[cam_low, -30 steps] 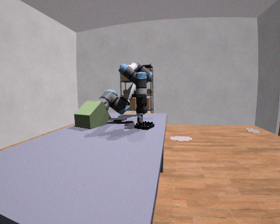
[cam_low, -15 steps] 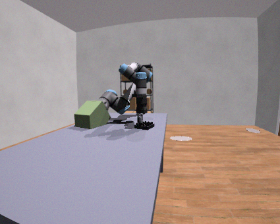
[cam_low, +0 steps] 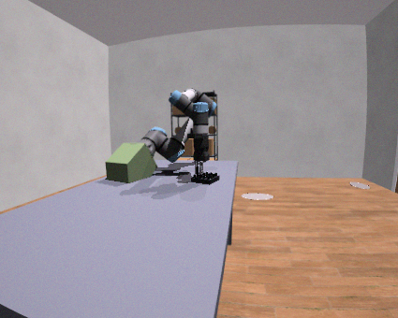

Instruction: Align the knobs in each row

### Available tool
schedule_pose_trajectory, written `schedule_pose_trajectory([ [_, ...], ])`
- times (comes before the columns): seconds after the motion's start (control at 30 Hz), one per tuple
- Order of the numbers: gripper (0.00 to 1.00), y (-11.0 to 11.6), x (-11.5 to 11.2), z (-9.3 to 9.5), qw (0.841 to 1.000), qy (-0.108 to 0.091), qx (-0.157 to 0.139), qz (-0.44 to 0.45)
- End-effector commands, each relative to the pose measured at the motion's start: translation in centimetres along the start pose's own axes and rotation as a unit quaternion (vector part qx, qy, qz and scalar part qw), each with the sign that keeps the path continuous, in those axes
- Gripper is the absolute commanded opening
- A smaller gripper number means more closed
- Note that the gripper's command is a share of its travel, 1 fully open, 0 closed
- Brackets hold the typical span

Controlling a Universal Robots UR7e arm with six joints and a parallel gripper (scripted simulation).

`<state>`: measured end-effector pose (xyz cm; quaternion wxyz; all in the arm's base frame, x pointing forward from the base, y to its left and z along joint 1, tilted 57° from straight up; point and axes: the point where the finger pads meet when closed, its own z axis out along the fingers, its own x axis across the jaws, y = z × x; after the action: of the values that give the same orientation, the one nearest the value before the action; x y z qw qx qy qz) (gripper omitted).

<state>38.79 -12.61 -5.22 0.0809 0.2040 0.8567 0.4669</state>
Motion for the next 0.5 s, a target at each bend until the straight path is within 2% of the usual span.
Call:
schedule_pose_trajectory([
  [0.0,0.46,-0.02,-0.03,-0.05,1.000,-0.001,0.000,0.000],
  [0.47,0.46,-0.02,-0.03,0.48,1.000,-0.001,0.000,0.000],
])
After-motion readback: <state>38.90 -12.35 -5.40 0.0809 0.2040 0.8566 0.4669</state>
